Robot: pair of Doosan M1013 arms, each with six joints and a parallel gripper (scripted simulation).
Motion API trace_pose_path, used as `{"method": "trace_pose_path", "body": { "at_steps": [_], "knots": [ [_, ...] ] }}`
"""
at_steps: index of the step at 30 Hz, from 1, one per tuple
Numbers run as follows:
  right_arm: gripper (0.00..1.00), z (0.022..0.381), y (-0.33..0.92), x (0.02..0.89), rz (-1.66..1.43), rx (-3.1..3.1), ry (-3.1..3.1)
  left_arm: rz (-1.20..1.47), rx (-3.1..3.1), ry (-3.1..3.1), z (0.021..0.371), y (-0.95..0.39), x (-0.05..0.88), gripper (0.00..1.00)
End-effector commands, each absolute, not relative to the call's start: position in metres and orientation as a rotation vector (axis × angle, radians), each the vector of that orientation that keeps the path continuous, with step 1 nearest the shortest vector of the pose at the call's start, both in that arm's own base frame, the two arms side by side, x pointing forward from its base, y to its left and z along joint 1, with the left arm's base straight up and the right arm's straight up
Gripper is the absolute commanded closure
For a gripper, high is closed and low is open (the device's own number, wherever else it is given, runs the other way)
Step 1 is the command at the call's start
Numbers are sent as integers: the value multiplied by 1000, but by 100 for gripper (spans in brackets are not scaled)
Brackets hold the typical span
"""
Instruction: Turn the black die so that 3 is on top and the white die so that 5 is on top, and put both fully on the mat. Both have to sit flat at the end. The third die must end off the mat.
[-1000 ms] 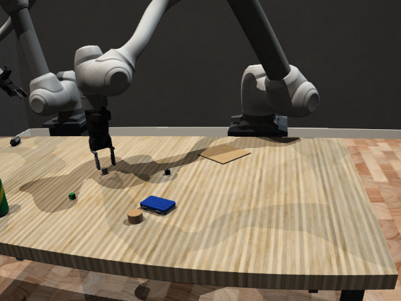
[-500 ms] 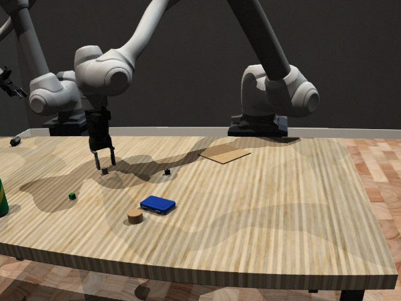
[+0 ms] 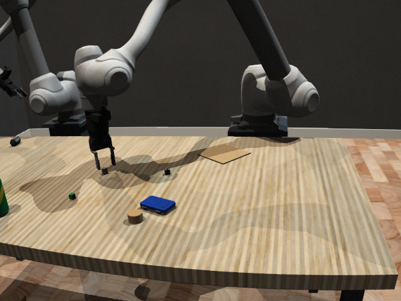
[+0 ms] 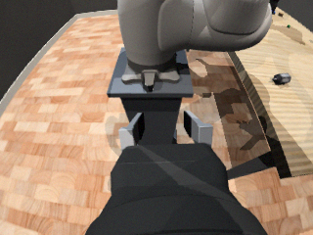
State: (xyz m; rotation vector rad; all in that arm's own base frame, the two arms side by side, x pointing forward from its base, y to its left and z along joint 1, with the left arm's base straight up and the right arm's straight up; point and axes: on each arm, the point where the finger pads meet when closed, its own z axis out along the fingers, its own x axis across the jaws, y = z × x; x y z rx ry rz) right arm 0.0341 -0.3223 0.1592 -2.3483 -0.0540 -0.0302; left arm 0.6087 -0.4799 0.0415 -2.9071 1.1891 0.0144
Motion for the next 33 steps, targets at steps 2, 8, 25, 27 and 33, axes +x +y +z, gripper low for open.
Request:
{"method": "trace_pose_path", "body": {
  "at_steps": [2,8,25,27,33],
  "knots": [
    [0,159,-323,32,-28,-2356,-57,0,-2907,1192,45,-482,608,0],
    [0,159,-323,32,-28,-2356,-57,0,-2907,1192,45,-472,608,0],
    [0,159,-323,32,-28,-2356,-57,0,-2907,1192,46,-360,605,0],
    [0,159,-323,32,-28,-2356,-57,0,-2907,1192,46,-342,604,0],
    [0,159,-323,32,-28,-2356,-57,0,-2907,1192,46,-309,603,0]
  ]
}}
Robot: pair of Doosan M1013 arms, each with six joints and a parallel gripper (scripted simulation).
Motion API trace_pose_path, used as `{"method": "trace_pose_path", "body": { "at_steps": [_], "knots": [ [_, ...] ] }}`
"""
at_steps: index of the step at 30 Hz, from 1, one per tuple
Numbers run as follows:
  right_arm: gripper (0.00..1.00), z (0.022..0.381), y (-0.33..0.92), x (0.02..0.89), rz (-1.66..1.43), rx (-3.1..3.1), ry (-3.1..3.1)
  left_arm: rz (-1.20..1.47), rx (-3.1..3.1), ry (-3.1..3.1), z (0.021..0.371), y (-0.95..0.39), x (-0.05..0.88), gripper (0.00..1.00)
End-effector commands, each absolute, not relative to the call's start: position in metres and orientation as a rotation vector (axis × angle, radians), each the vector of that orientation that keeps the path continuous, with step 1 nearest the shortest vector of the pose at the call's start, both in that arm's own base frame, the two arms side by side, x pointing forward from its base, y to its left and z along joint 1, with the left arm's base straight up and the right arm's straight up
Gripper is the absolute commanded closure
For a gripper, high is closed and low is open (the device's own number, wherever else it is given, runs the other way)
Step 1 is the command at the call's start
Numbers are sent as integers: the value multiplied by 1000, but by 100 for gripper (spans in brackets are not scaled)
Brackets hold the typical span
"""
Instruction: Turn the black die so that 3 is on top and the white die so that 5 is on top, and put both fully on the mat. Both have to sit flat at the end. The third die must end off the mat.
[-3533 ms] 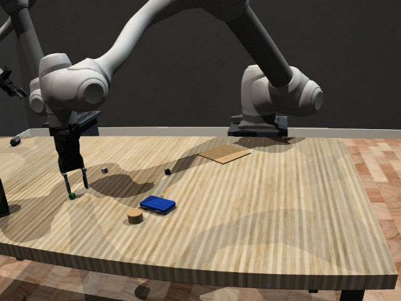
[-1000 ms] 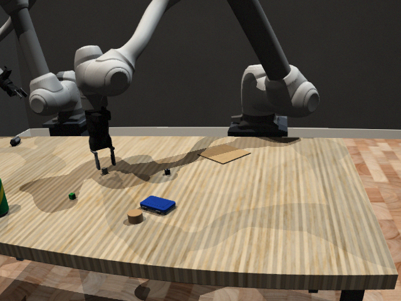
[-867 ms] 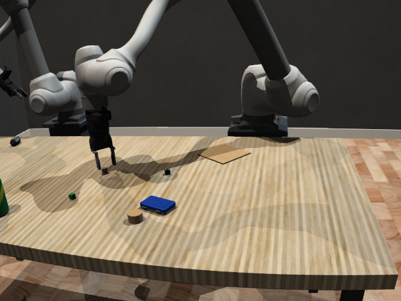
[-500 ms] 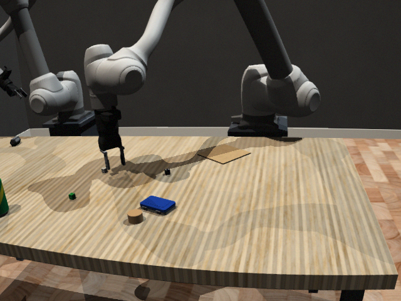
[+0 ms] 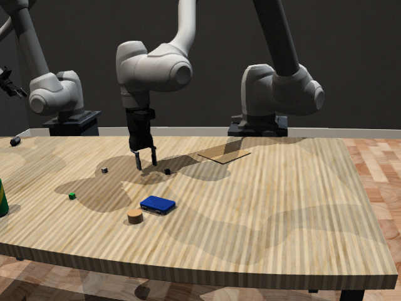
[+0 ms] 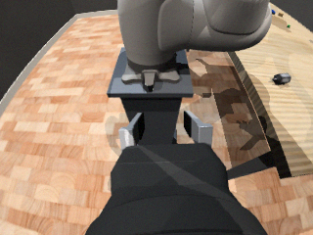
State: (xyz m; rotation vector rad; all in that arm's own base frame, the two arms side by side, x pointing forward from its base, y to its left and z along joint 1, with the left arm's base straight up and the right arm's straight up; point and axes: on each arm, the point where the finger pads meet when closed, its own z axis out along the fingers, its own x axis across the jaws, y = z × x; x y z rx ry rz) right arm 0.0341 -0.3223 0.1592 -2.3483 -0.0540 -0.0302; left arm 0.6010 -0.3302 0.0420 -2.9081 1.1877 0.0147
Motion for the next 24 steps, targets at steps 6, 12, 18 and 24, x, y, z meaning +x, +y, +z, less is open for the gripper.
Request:
{"method": "trace_pose_path", "body": {
  "at_steps": [6,12,18,24],
  "knots": [
    [0,159,-323,32,-28,-2356,-57,0,-2907,1192,46,-272,602,0],
    [0,159,-323,32,-28,-2356,-57,0,-2907,1192,46,-254,602,0],
    [0,159,-323,32,-28,-2356,-57,0,-2907,1192,45,-251,602,0],
    [0,159,-323,32,-28,-2356,-57,0,-2907,1192,45,-251,602,0]
  ]
}}
